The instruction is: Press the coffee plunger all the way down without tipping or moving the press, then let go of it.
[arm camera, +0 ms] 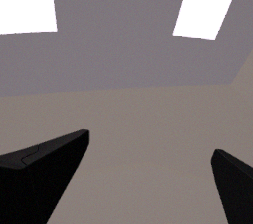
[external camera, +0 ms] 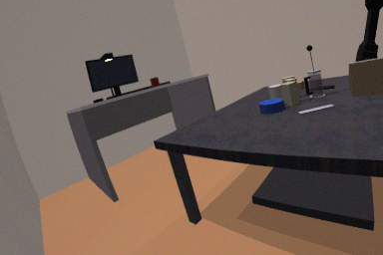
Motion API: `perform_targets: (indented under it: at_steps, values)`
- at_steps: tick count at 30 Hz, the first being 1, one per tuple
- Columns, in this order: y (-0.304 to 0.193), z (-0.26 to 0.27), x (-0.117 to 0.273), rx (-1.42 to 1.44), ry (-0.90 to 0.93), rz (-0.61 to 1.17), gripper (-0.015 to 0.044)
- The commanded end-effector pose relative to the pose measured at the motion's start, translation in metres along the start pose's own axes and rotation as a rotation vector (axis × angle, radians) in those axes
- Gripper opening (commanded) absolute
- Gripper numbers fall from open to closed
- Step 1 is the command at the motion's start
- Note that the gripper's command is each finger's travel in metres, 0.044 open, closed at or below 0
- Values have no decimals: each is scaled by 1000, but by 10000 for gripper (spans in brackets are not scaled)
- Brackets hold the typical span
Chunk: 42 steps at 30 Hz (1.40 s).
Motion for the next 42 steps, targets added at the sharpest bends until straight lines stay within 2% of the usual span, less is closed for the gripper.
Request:
perform_targets:
  at_steps: [1, 5, 11, 19, 29, 42]
  values:
    - [-1, -2, -1, 3, -3, 6, 426]
    - [-16, -24, -13, 36, -45, 91, 440]
    - [-52, -99, -29, 137, -204, 306, 440]
    - [-75, -195, -17, 242, -429, 512, 440]
    - [-77, -303, 27, 370, -717, 692, 440]
    - [-36, -424, 121, 576, -1112, 859, 440]
Point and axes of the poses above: the point midway between the two fingers, 35 mm back from their tips, its own x axis back along the fingers, its own z axis across the jaws, y = z × x, the point moved 3 cm from there along x, back along the fingers, and after that the axes turned 3 degrees about -x, right-handed, at the moved point
